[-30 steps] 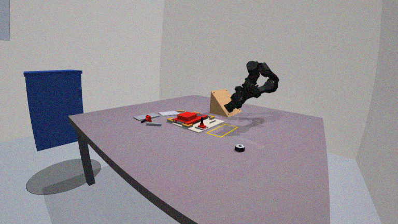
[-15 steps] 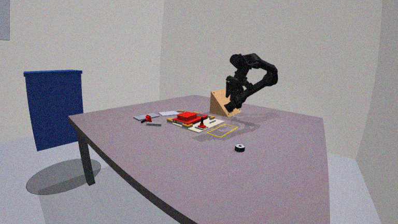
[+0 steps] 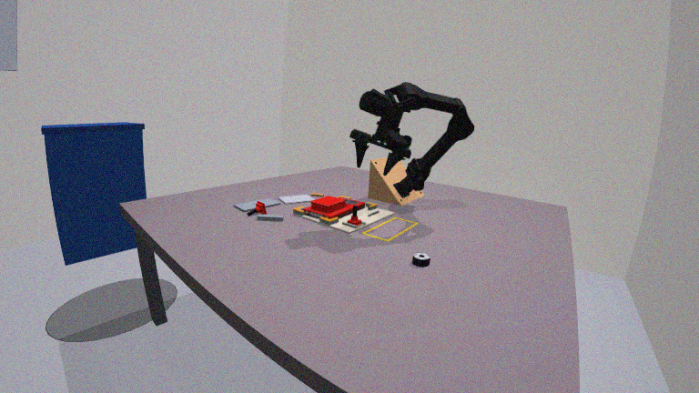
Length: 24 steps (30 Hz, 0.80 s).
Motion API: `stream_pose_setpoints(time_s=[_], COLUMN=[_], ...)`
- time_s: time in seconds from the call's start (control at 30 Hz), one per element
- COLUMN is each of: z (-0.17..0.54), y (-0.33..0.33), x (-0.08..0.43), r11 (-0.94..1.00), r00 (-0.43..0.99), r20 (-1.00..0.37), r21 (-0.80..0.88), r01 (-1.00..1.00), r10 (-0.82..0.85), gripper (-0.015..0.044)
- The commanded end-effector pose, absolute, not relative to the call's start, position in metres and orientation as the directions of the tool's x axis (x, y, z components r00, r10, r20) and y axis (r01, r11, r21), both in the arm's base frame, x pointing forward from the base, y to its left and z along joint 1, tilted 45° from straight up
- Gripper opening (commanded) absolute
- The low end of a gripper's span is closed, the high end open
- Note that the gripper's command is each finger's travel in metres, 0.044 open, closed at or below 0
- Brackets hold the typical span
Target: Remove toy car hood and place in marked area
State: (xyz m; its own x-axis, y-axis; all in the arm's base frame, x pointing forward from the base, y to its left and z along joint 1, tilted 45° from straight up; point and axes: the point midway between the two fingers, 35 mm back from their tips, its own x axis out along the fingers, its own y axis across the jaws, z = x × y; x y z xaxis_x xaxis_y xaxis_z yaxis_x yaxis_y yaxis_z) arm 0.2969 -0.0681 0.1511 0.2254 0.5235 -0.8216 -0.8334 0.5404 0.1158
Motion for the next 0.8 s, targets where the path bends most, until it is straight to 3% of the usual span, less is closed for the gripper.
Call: stream_pose_setpoints(time_s=[0.0,0.47,0.63,0.77], z=[0.128,0.055,0.027,0.023], y=[-0.082,-0.119,-0.129,-0.130], x=[0.309,0.338,0.343,0.346], r11=[0.625,0.735,0.720,0.716], r00=[0.170,0.061,0.032,0.028], r20=[-0.811,-0.754,-0.721,-0.716], r21=[0.278,0.614,0.686,0.694], r01=[-0.729,-0.287,-0.105,-0.081], r10=[0.559,0.654,0.692,0.697], gripper=[0.0440,0.0440,0.0440,0.0440])
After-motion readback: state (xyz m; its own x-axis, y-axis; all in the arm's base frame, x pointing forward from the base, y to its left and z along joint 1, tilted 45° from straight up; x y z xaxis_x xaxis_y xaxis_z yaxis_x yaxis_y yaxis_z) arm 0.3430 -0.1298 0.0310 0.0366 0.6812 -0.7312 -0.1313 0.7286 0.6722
